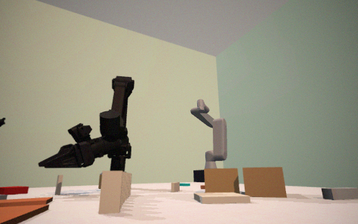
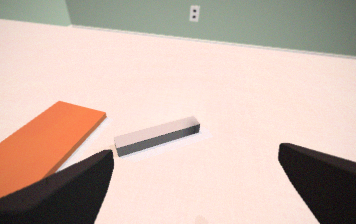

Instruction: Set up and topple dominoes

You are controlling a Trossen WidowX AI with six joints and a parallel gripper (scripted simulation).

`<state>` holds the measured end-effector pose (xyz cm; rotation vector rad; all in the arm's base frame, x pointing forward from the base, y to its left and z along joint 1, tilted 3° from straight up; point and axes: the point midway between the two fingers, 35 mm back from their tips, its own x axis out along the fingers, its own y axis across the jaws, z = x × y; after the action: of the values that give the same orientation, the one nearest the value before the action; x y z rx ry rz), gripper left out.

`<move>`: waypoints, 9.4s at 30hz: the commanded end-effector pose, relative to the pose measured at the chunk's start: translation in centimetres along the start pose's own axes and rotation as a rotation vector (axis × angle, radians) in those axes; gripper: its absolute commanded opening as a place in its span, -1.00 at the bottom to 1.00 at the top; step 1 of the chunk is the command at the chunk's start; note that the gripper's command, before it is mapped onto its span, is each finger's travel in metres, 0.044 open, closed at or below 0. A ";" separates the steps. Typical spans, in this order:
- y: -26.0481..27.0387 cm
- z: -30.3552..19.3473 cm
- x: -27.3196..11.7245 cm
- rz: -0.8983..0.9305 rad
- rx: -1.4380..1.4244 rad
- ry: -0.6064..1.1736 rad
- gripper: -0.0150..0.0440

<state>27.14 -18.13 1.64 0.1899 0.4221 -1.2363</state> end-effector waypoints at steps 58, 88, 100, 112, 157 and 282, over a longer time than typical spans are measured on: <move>-3.7 -3.4 -0.8 0.022 0.106 1.179 1.00; -4.2 6.9 -4.5 0.023 0.102 1.176 -0.13; -3.8 8.9 -6.4 0.059 0.051 1.174 -0.13; 7.4 6.1 -15.8 0.552 -0.666 1.080 -0.13; 10.6 -6.9 -14.0 0.670 -0.844 1.036 -0.13; 13.3 0.5 -31.6 0.639 -0.780 1.062 -0.40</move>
<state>32.17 13.14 14.01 0.4286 1.5512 -0.3407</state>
